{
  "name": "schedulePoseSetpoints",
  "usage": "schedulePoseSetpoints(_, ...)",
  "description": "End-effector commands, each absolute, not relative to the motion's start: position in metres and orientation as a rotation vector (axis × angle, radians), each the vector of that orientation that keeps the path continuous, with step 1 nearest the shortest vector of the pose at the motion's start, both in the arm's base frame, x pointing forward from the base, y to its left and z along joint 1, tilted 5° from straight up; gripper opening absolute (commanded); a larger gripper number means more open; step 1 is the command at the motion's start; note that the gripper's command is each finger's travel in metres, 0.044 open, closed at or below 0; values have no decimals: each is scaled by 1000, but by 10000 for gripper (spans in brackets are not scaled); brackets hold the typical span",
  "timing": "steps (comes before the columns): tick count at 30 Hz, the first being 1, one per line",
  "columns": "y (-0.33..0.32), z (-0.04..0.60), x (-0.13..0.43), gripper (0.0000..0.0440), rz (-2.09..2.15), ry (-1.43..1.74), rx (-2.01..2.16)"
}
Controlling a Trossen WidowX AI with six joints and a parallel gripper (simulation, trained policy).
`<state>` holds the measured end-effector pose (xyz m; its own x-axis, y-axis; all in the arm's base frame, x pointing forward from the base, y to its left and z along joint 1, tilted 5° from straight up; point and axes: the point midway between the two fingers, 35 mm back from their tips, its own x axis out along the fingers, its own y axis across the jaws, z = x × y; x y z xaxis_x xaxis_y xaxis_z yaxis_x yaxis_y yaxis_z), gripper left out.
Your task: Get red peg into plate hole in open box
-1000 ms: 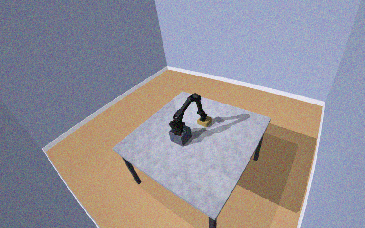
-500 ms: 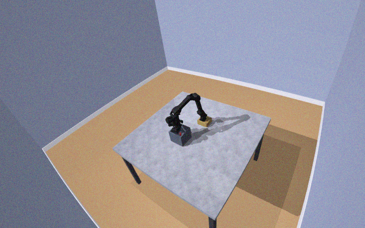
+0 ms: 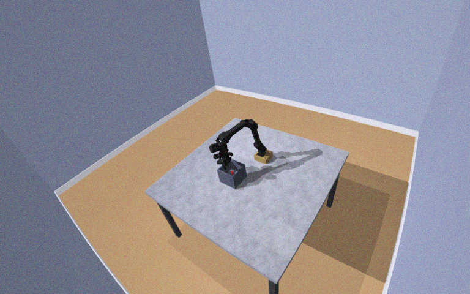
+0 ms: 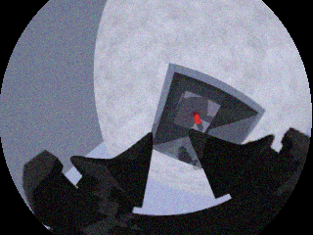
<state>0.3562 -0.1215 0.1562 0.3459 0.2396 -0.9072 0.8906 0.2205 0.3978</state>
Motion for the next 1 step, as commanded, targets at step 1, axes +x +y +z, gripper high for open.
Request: schedulePoseSetpoints(1,-125,170,361,239,-589,1143,1310)
